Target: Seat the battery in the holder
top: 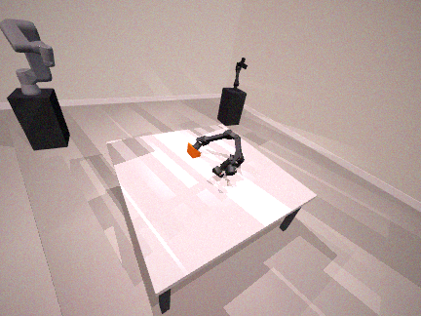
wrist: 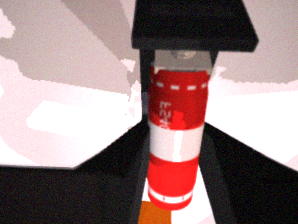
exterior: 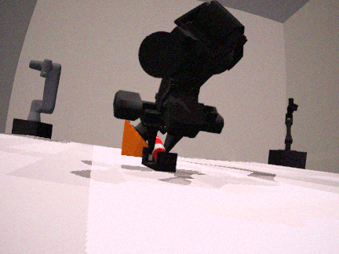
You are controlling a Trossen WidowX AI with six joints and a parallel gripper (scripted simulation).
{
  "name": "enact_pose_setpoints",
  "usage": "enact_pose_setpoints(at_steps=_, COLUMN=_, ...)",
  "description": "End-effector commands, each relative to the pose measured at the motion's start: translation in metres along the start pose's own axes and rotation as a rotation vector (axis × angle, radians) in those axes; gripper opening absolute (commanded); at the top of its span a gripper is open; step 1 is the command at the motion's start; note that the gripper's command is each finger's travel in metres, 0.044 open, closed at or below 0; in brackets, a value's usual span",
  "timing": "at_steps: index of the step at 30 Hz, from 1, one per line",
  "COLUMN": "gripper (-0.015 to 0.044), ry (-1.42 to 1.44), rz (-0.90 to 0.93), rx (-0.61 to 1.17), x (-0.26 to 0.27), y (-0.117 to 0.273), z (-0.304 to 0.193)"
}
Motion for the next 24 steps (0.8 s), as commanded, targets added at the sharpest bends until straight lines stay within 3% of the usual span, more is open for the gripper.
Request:
enact_pose_setpoints(at_steps=1, gripper=0.008, ry=0.0, rz=-0.003, rx=-0.007, x=-0.0005, y=0.0018, z=0.0039)
enact_pose_setpoints(at_steps=24, gripper=0.008, ry=-0.005, rz=-0.015, rx=-0.052, x=-0.0019, y=0.0045, z=0.0109)
Point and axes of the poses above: the point midway between the two fingers, 35 mm back from their tips, its own y axis back along the fingers, its own x axis across the jaws, z = x × y, the point moved 1 cm from there along y, back along the fingers, and after that the axes turned 5 degrees about y, right-handed, at the moved point
